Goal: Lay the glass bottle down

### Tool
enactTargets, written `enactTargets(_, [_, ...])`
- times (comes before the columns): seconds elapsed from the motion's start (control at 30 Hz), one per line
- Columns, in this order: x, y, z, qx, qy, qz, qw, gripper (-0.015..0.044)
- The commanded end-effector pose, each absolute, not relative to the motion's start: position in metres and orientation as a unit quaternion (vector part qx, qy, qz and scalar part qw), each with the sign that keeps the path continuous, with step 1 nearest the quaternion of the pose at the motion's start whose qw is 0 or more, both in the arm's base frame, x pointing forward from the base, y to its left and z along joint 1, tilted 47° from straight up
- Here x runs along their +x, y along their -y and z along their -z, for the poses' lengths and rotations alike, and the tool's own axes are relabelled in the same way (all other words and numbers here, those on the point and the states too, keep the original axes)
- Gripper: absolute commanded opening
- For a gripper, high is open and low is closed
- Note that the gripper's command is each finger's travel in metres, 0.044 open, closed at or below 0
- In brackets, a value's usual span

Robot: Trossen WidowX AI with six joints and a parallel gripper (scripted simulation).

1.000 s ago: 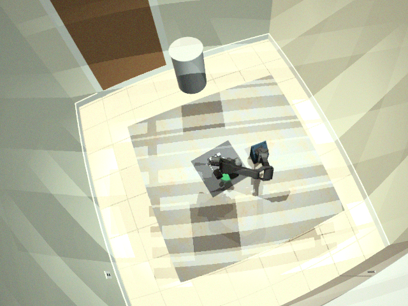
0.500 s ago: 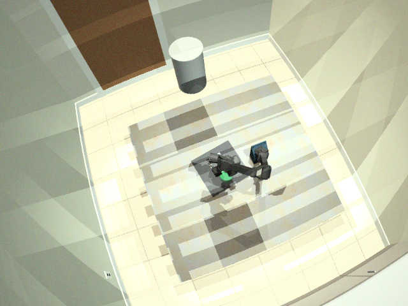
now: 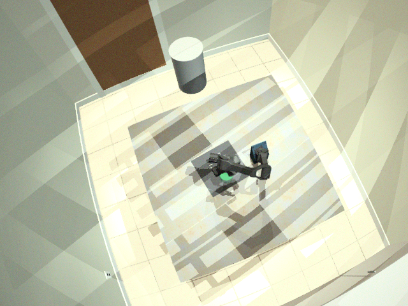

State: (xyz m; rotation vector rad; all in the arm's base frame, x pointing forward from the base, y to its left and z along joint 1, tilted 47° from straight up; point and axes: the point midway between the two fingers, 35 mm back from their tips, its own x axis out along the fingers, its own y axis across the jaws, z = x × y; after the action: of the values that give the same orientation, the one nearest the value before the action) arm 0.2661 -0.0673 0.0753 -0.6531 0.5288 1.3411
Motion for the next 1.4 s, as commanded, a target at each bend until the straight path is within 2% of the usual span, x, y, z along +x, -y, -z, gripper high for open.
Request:
enactTargets(0.0, [0.266,0.068,-0.075,-0.297,-0.237,-0.603,0.701,0.0122])
enactTargets(1.37, [0.266,0.088,-0.062,-0.279,-0.224,-0.608,0.709,0.0122])
